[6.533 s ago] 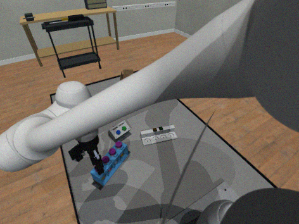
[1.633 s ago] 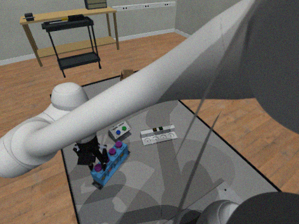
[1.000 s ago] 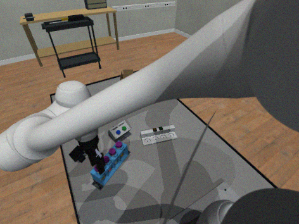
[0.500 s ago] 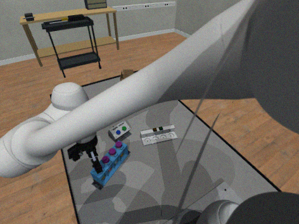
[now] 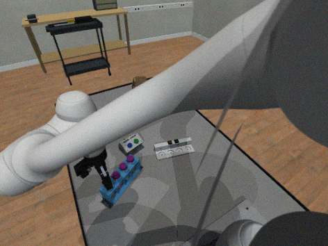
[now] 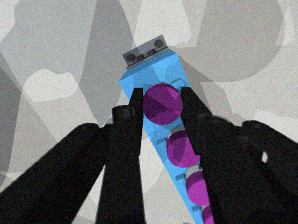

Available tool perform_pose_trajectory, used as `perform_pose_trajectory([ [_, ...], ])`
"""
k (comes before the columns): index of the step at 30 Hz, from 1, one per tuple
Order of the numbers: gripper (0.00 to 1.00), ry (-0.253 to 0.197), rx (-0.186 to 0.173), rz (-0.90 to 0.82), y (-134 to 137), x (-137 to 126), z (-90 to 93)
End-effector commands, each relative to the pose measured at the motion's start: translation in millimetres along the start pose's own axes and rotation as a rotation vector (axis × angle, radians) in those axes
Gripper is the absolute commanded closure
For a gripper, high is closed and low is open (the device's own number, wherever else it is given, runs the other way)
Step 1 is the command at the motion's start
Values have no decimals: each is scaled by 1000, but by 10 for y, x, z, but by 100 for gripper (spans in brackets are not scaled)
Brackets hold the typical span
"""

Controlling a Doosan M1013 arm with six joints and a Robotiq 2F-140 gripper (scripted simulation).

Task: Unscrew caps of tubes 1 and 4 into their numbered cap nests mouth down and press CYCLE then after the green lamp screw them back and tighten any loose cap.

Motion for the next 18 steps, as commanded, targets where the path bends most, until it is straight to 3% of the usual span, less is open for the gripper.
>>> perform_pose_trajectory([
  [1, 70, 5, 0, -209, 4, -1, -6],
  [3, 70, 5, 0, -209, 4, -1, -6],
  [18, 70, 5, -2, -956, 4, -2, -9],
])
Point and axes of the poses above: the point where the finger pads meet when closed, its own z axis out along the fingers, its own y axis across the jaws, x = y × z, the point moved 7 cm from there along -z, back along the fingers, and after that the axes turned 7 degrees about -z, right-handed, at the moved point
